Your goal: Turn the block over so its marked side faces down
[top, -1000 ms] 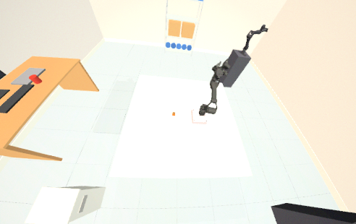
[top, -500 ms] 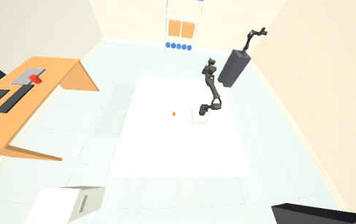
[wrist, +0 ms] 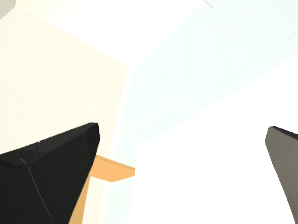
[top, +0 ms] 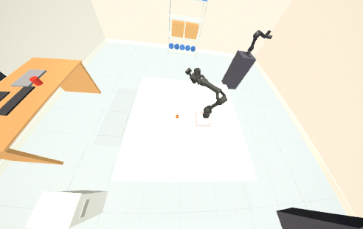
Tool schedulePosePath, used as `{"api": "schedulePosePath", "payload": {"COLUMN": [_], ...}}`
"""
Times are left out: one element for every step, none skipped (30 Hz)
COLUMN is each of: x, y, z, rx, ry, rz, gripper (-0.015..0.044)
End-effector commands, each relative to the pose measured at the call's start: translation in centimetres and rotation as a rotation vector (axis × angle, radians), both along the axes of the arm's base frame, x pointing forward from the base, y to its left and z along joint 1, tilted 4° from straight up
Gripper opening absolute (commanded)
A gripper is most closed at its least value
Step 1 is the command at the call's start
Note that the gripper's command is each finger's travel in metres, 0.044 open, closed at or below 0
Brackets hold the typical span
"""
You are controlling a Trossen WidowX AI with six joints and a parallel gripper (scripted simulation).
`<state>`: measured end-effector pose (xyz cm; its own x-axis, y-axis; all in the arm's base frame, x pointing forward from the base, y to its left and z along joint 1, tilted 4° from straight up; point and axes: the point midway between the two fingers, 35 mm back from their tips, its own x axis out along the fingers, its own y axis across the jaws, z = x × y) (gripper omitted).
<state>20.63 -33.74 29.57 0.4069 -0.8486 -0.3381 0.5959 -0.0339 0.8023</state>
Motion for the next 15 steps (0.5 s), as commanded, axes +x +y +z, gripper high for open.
{"api": "schedulePosePath", "payload": {"x": [3.3,4.4,5.5,6.6,7.6,8.4,9.0,9.6,10.2,10.8,11.6,12.3,12.9,13.4,13.8], "y": [1.7,2.5,3.4,4.3,5.3,6.2,7.0,7.6,8.5,9.5,10.7,12.0,13.4,14.7,16.1], "z": [-2.3,-3.2,-4.1,-5.1,-6.0,-6.7,-7.3,-7.9,-8.5,-9.2,-10.0,-10.8,-11.6,-12.4,-13.1], "rx": [0.038,0.049,0.061,0.070,0.079,0.084,0.088,0.093,0.099,0.105,0.105,0.103,0.102,0.100,0.097], "ry": [0.141,0.189,0.242,0.295,0.346,0.390,0.426,0.458,0.498,0.544,0.593,0.645,0.696,0.746,0.796], "rz": [0.145,0.195,0.250,0.306,0.362,0.411,0.452,0.489,0.535,0.592,0.655,0.723,0.790,0.858,0.927], "gripper": [0.0440,0.0440,0.0440,0.0440,0.0440,0.0440,0.0440,0.0440,0.0440,0.0440,0.0440,0.0440,0.0440,0.0440,0.0440]}}
